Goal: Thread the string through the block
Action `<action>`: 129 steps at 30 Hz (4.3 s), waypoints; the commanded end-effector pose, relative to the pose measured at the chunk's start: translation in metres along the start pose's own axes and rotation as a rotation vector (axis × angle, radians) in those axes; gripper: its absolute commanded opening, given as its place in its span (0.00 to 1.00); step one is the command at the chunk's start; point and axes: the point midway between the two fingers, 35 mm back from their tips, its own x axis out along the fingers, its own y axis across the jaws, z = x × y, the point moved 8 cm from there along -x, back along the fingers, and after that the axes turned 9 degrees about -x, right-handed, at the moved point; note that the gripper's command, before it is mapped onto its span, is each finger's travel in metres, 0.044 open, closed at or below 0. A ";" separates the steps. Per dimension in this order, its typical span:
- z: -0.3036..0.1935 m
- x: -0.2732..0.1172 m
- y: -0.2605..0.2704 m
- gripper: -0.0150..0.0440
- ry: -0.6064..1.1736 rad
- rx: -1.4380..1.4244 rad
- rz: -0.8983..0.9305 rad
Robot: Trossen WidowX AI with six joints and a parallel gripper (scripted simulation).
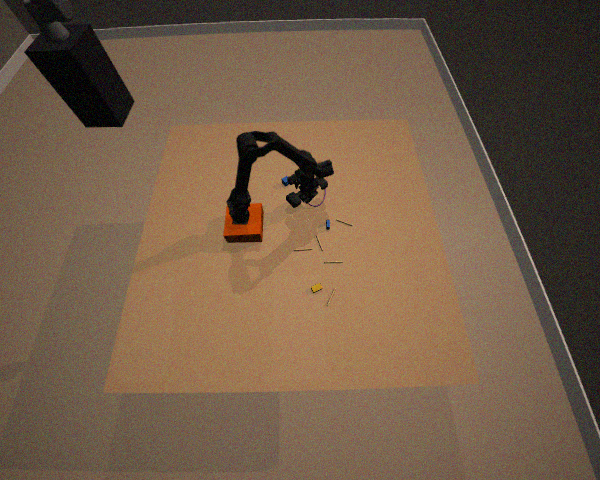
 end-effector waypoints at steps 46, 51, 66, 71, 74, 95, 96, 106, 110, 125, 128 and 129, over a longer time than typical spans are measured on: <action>0.065 -0.001 -0.007 0.25 -0.008 0.003 -0.001; 0.071 -0.001 -0.007 0.25 -0.007 0.003 0.000; 0.084 -0.001 -0.008 0.25 -0.005 0.003 0.000; 0.091 -0.001 -0.010 0.25 -0.006 0.003 0.000; 0.096 -0.001 -0.011 0.25 -0.006 0.003 0.000; 0.125 -0.004 -0.017 0.25 -0.008 0.002 -0.001; 0.126 -0.004 -0.018 0.25 -0.008 0.002 -0.001; 0.129 -0.003 -0.017 0.43 -0.005 -0.002 0.001; 0.129 -0.006 -0.017 0.46 -0.005 -0.002 0.001; 0.129 -0.079 -0.019 0.46 -0.008 0.138 -0.013; 0.134 -0.080 -0.020 0.46 -0.013 0.415 -0.011; 0.135 -0.080 -0.020 0.46 -0.015 0.507 -0.010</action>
